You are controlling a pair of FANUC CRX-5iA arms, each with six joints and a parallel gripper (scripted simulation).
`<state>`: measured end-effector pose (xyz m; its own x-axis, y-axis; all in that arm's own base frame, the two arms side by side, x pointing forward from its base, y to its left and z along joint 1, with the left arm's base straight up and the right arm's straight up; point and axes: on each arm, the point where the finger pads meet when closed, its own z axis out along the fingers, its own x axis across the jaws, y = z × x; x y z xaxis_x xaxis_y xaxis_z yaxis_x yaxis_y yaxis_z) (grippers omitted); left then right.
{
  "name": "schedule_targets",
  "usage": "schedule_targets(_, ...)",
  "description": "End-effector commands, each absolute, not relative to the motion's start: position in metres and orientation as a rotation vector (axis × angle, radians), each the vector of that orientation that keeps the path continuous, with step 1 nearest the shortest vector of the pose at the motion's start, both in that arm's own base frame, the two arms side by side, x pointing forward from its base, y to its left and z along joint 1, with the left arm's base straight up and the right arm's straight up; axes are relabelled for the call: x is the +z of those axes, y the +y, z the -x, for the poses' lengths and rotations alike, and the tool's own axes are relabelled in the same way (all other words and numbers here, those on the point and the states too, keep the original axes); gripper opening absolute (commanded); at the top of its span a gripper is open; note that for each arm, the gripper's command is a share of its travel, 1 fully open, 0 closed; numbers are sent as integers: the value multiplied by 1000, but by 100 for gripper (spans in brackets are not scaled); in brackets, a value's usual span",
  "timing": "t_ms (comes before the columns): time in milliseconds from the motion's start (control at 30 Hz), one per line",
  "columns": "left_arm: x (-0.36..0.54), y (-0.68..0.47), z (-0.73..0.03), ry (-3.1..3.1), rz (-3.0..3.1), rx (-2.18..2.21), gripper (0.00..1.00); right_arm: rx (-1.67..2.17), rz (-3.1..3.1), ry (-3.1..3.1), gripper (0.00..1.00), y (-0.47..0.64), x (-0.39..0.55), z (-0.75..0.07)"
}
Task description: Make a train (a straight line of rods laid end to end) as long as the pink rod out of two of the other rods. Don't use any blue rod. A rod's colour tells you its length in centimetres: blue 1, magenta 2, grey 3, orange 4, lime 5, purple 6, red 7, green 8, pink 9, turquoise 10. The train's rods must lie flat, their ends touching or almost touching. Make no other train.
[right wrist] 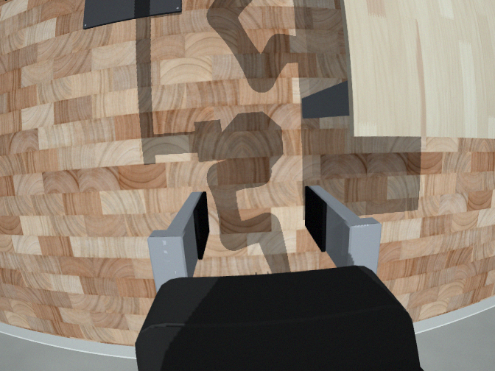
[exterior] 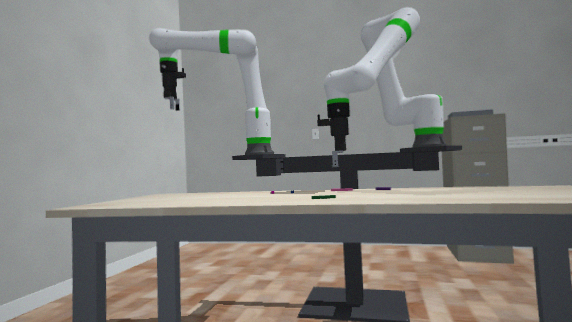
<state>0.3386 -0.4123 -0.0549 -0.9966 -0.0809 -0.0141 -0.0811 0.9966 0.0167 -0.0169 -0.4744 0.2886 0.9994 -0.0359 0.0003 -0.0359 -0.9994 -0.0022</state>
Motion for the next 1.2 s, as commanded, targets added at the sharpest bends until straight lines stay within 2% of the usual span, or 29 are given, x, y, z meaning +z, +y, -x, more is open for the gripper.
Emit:
schedule_targets(0,-54,-380,-366,3138,-119,-2,24,0,3141,56,100,-475,290,17)
schedule_targets(1167,-54,-198,-441,2918,-1159,1,24,0,3141,56,100,-475,290,17)
